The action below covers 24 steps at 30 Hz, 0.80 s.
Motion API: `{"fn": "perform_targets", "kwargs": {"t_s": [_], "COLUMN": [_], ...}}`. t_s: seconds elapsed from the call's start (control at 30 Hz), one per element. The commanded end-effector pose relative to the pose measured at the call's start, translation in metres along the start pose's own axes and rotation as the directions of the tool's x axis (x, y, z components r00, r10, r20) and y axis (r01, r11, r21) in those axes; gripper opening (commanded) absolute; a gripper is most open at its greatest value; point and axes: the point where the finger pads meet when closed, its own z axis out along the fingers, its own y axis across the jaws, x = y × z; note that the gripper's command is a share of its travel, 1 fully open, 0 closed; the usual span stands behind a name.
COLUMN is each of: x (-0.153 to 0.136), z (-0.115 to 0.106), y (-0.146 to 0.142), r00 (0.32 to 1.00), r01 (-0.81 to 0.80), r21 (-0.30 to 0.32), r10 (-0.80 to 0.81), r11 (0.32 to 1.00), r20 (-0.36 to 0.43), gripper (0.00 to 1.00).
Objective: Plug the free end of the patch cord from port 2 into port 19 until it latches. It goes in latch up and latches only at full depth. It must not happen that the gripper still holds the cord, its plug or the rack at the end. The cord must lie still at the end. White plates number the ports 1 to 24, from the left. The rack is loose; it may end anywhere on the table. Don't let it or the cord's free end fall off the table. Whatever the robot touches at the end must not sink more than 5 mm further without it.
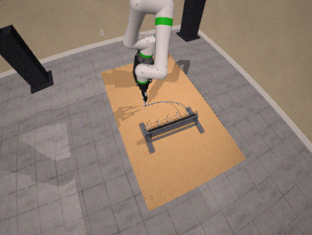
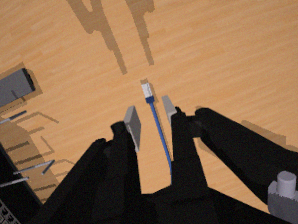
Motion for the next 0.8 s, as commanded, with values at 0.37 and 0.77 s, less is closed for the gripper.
{"fn": "perform_targets", "kwargs": {"t_s": [0.37, 0.77], "x": [0.0, 0.0], "z": [0.022, 0.042], "y": [0.0, 0.0], "r00": [1.0, 1.0], "r01": [0.0, 0.0], "r21": [0.0, 0.0], "r10": [0.0, 0.0], "r11": [1.0, 1.0], "r20": [0.0, 0.0], "gripper": [0.22, 0.22]}}
